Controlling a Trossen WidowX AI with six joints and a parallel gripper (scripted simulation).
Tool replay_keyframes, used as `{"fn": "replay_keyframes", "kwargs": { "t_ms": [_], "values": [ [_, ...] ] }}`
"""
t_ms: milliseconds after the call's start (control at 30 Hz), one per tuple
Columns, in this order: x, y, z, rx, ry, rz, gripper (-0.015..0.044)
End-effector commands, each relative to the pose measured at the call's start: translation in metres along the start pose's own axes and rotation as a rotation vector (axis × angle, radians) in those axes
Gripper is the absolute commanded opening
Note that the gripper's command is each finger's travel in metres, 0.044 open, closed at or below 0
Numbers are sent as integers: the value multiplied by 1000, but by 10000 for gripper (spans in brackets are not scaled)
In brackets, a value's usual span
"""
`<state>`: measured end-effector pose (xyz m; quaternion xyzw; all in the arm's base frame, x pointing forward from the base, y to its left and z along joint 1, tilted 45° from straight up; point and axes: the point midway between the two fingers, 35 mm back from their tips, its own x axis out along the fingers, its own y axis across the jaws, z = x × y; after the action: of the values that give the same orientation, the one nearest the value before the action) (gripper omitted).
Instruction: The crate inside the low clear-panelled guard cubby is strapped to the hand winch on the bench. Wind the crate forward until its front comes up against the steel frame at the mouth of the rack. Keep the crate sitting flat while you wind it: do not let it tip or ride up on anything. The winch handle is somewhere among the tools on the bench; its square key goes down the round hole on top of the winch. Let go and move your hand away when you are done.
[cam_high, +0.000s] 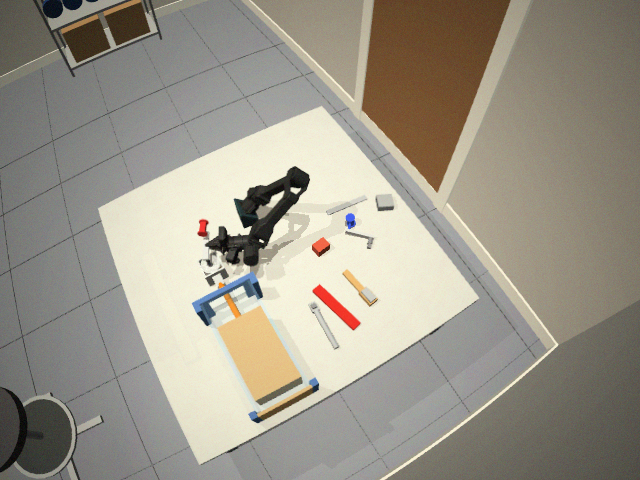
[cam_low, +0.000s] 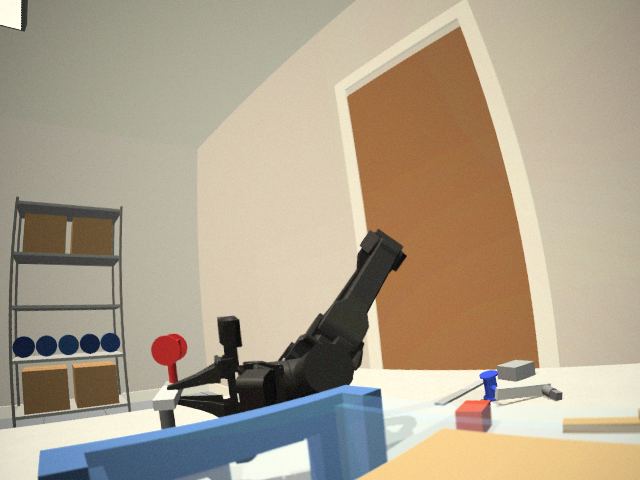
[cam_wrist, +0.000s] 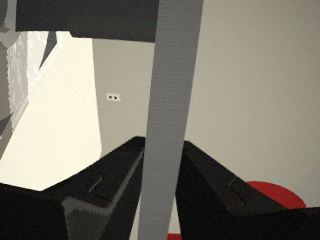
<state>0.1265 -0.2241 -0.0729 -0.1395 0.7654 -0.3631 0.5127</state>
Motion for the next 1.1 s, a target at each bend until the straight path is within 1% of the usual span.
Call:
{"fn": "replay_keyframes", "kwargs": {
  "t_ms": [0, 1067],
  "values": [
    [-3, -2, 2, 7, -1, -13, 0],
    [-8, 12, 5, 2, 8, -3, 0]
  ]
}}
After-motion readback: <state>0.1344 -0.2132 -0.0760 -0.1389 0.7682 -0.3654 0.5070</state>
